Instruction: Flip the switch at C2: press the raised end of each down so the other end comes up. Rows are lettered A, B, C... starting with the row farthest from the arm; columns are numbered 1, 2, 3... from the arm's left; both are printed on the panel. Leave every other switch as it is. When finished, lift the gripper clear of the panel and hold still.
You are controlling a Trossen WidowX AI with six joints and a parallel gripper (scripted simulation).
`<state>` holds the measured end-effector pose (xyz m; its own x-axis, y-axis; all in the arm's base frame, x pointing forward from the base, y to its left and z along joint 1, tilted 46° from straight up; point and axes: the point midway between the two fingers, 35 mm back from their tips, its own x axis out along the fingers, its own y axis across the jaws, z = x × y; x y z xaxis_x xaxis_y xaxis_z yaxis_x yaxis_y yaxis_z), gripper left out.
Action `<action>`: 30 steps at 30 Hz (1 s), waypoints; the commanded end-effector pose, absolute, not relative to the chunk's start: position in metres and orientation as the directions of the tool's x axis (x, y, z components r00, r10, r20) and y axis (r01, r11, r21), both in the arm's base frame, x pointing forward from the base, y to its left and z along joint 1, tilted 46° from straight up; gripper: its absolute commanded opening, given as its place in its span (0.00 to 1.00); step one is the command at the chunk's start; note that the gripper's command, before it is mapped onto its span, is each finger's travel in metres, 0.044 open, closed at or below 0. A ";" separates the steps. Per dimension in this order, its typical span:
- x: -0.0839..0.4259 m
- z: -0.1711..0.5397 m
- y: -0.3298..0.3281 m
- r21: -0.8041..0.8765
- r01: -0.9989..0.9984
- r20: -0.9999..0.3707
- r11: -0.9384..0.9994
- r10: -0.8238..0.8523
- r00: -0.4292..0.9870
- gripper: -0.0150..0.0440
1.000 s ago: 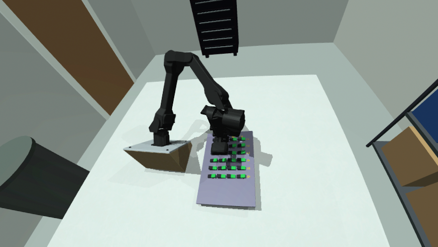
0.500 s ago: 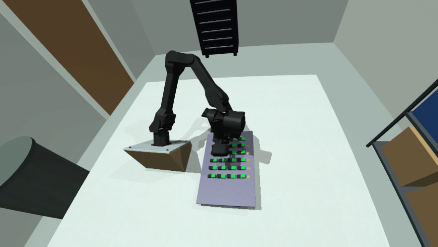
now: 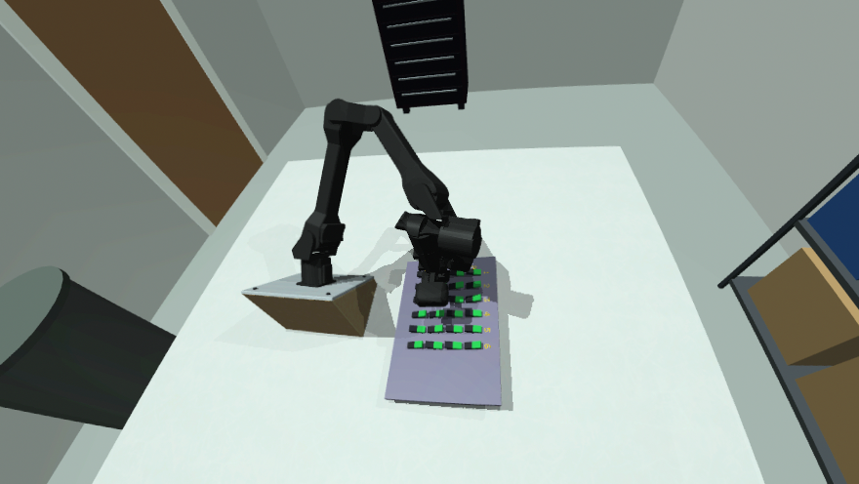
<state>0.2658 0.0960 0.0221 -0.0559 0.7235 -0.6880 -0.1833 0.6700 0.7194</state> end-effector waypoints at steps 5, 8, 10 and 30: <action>0.266 0.022 0.097 0.721 -0.180 -0.686 0.669 0.725 -0.055 0.25; 0.266 0.021 0.097 0.721 -0.180 -0.686 0.669 0.725 -0.055 0.25; 0.266 0.021 0.097 0.721 -0.180 -0.686 0.669 0.725 -0.055 0.25; 0.266 0.019 0.099 0.722 -0.180 -0.686 0.669 0.726 -0.055 0.25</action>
